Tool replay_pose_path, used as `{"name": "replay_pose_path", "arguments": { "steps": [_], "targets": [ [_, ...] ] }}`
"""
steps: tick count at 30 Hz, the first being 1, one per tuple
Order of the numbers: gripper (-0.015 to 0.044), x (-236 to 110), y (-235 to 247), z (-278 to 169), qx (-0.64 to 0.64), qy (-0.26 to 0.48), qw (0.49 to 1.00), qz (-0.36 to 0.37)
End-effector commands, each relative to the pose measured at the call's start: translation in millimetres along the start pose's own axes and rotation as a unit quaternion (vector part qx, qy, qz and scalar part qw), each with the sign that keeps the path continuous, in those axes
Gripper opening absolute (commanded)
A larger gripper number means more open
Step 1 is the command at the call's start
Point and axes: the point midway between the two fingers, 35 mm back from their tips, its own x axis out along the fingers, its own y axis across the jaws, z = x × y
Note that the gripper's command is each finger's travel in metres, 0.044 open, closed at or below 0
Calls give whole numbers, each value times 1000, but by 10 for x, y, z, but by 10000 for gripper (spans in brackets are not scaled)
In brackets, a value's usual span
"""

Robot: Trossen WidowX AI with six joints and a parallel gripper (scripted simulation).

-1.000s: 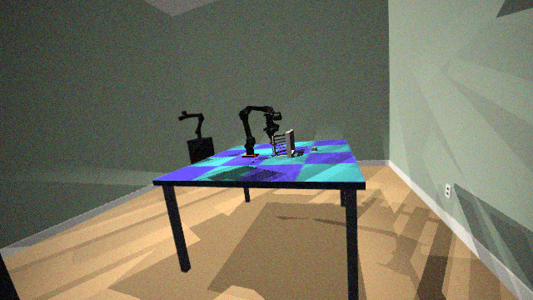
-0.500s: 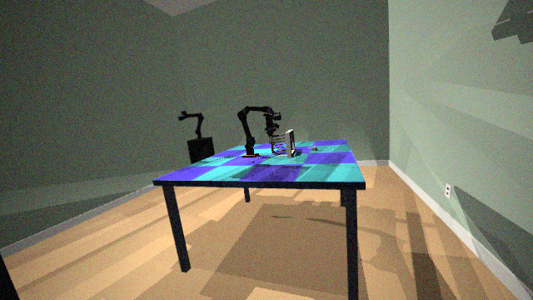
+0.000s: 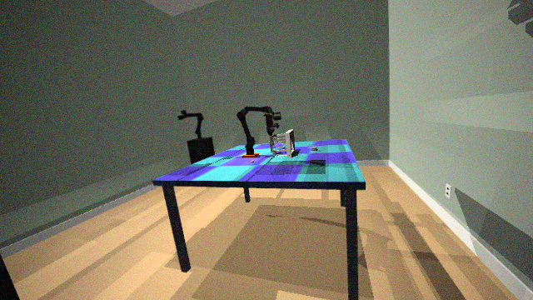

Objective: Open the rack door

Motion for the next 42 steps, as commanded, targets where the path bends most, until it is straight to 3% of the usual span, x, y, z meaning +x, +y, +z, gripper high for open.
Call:
{"name": "replay_pose_path", "arguments": {
  "steps": [1,42],
  "targets": [
    [18,-1,62,24,31,-3,1000,0],
    [18,-8,663,290,236,-4,972,4]
  ]
}}
